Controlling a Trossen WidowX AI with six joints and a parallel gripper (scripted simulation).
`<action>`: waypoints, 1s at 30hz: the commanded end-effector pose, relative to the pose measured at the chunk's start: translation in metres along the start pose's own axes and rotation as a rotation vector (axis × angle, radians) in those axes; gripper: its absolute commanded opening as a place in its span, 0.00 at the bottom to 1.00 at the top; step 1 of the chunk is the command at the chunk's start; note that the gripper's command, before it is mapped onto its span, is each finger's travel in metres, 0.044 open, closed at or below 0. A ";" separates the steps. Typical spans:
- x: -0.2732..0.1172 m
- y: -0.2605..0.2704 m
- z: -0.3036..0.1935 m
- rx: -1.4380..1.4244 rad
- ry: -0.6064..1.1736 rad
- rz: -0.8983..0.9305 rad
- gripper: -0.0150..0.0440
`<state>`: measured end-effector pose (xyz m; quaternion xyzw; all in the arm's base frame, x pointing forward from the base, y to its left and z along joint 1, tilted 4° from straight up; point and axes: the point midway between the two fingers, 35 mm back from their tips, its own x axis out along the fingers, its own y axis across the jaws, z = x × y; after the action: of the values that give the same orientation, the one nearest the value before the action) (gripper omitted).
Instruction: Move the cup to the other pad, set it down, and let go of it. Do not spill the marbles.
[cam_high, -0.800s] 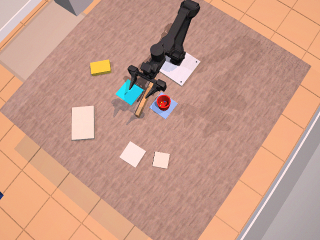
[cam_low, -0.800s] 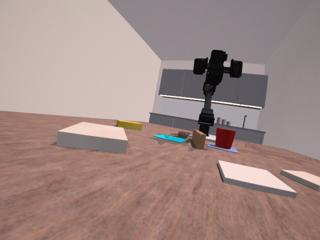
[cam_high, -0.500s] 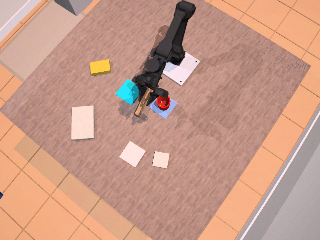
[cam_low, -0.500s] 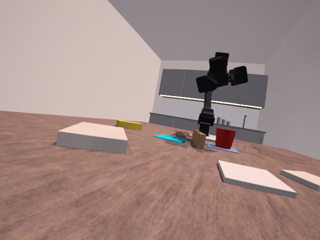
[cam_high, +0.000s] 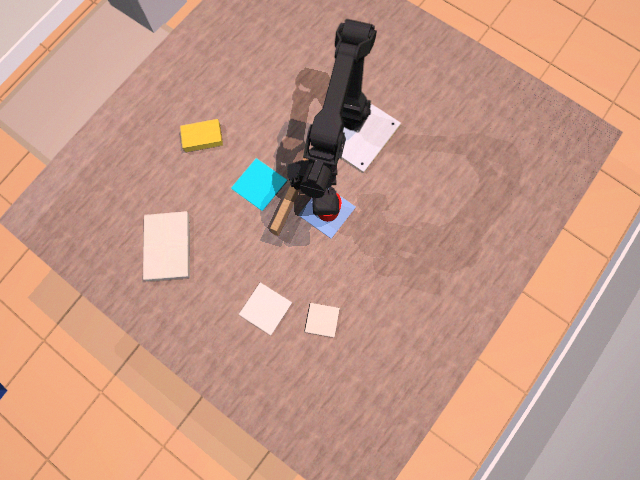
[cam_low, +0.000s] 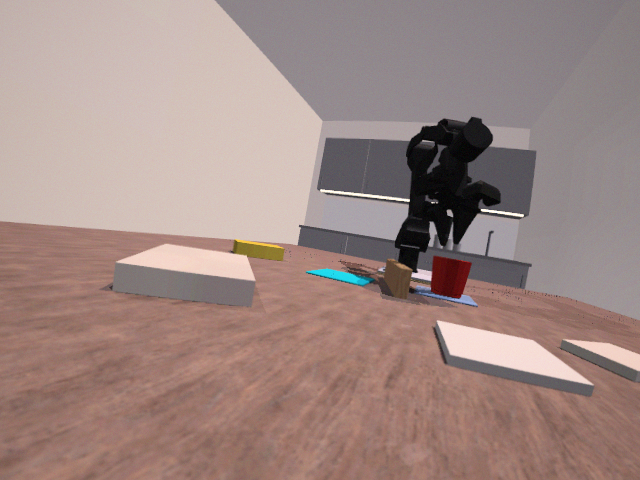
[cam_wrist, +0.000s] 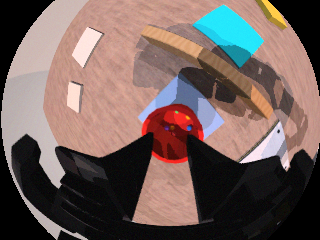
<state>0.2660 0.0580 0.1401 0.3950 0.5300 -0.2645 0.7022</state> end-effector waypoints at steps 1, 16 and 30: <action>-0.005 -0.020 -0.016 0.187 0.056 -0.213 0.50; 0.004 -0.022 -0.016 0.187 0.056 -0.213 0.50; 0.027 -0.026 -0.017 0.187 0.056 -0.213 0.50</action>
<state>0.2445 0.0604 0.1117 0.4081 0.5621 -0.3710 0.6163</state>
